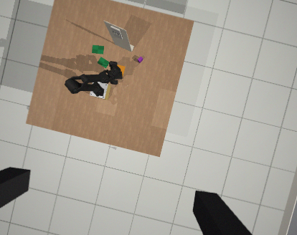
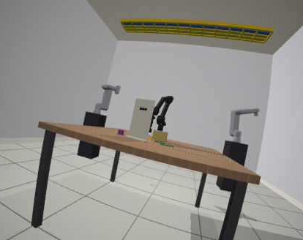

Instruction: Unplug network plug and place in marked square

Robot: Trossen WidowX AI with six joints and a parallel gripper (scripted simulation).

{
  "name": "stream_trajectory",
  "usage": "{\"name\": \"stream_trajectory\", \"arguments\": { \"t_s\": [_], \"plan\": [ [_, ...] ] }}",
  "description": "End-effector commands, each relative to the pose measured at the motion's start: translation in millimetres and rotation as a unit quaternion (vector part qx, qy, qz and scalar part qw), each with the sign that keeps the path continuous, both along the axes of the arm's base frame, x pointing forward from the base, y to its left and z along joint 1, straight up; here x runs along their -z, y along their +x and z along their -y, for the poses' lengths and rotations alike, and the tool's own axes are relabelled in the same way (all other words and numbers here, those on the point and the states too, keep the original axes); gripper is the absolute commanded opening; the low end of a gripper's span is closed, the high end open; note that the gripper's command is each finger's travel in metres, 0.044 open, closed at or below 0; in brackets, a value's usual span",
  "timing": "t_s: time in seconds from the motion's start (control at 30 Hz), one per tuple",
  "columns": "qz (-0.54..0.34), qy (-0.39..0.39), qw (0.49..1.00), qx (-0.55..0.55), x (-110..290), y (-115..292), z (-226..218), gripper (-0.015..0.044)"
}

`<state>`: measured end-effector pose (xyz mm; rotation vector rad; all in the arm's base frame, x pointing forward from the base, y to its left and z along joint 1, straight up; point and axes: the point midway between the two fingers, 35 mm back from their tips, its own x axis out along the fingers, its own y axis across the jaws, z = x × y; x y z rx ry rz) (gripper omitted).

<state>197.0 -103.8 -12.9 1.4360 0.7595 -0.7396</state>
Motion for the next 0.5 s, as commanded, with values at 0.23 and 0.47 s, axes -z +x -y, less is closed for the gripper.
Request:
{"name": "stream_trajectory", "arguments": {
  "t_s": [0.23,0.47],
  "plan": [
    [0.006,-0.005,1.000,-0.003,-15,4,4,0.0156],
    [0.006,-0.005,1.000,-0.003,-23,4,4,0.0156]
  ]
}}
